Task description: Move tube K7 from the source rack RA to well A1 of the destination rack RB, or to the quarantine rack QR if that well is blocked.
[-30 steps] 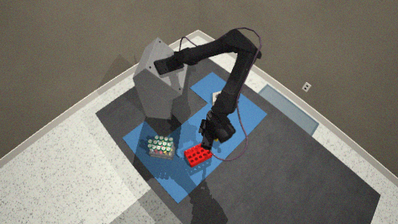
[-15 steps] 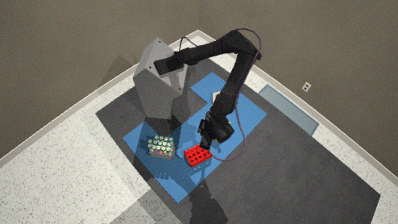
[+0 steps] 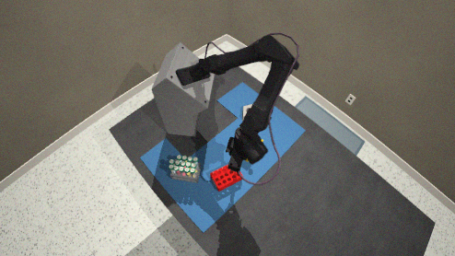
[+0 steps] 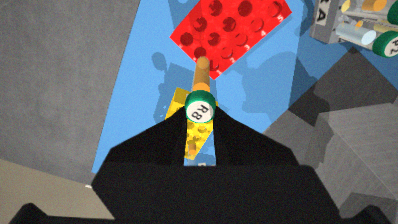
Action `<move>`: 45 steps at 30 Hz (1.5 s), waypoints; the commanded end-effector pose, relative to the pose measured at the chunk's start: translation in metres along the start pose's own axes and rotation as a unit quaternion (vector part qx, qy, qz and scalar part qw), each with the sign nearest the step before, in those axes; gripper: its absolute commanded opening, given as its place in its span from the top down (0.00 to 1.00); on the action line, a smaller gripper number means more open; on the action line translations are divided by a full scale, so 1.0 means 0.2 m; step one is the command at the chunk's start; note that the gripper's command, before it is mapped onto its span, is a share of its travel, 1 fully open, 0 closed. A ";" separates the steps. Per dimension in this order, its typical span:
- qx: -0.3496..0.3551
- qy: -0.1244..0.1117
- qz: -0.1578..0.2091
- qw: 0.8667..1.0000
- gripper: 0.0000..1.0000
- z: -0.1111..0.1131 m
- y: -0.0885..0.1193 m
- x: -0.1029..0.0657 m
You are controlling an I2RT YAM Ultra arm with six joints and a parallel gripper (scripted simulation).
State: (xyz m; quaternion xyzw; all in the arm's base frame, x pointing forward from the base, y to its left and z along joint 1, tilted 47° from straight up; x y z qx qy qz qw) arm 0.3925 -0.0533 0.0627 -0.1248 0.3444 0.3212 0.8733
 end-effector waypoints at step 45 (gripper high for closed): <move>0.002 0.000 -0.015 1.000 1.00 0.00 -0.04 0.05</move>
Point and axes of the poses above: the point where the finger pads meet when closed, its own x axis out along the fingers, its own z axis across the jaws, y = z × x, the point moved 1 cm from there along -x, back along the fingers, and after that the axes turned 11 degrees about -x, right-handed, at the moved point
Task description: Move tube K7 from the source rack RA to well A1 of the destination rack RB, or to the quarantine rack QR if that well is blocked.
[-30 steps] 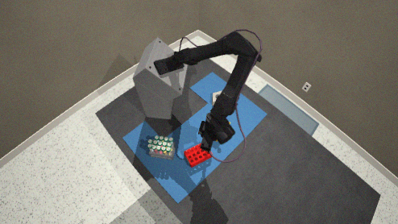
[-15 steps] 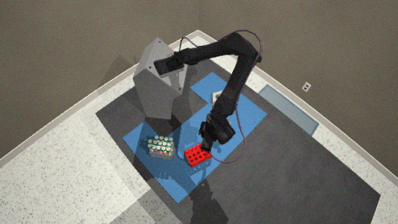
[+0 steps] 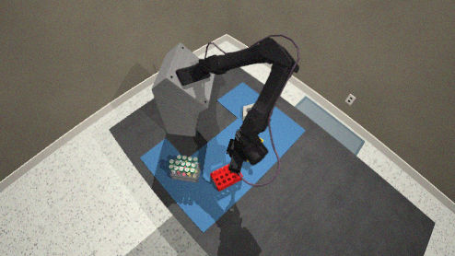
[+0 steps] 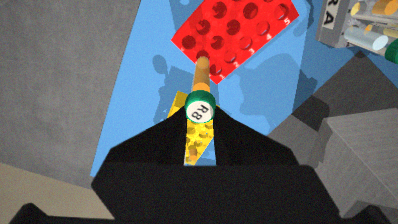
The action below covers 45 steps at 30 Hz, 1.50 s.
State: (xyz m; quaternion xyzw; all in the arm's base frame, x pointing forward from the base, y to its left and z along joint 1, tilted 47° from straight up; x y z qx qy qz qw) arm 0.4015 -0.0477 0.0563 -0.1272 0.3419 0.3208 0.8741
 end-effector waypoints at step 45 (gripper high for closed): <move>0.004 0.001 -0.016 1.000 1.00 -0.03 -0.05 0.08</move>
Point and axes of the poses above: the point where the finger pads meet when closed, its own x axis out along the fingers, its own z axis across the jaws, y = z × x, the point moved 1 cm from there along -x, back along the fingers, and after that the axes turned 11 degrees about -x, right-handed, at the moved point
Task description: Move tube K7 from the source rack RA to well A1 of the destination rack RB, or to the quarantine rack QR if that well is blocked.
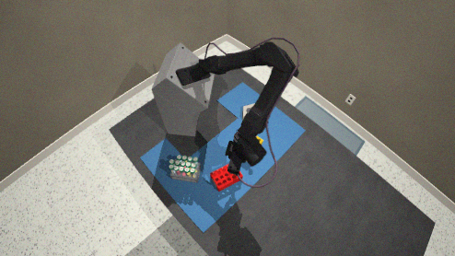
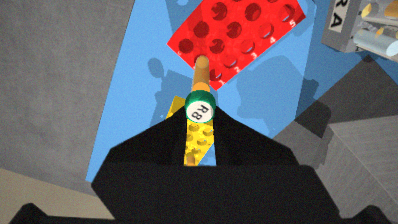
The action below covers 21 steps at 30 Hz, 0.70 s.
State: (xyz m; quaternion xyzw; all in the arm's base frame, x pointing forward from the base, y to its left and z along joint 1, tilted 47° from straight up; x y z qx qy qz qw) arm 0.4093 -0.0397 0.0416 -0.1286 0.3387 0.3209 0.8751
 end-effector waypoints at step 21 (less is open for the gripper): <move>0.008 0.006 -0.011 1.000 1.00 -0.03 -0.04 0.05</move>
Point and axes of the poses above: the point where the finger pads meet when closed, its own x axis out along the fingers, its own z axis across the jaws, y = z × x, the point moved 1 cm from there along -x, back along the fingers, and after that the axes turned 11 degrees about -x, right-handed, at the moved point
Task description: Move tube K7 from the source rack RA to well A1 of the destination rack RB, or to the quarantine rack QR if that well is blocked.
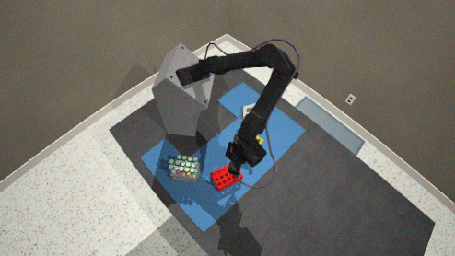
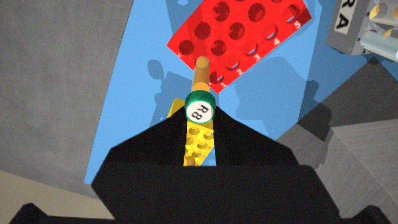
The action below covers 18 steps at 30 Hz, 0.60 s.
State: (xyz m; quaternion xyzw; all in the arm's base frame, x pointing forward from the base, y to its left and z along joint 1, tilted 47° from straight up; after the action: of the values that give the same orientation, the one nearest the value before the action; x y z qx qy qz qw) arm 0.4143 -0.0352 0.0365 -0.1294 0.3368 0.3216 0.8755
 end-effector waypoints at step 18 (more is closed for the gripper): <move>0.008 0.005 -0.014 1.000 1.00 -0.03 -0.05 0.04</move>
State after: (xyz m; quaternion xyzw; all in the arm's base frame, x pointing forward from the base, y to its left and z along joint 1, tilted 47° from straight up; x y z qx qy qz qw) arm 0.4187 -0.0319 0.0304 -0.1294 0.3357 0.3217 0.8758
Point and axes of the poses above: the point where the finger pads meet when closed, its own x axis out along the fingers, its own z axis across the jaws, y = z × x, the point moved 1 cm from there along -x, back along the fingers, and after that the axes turned 11 degrees about -x, right-handed, at the moved point
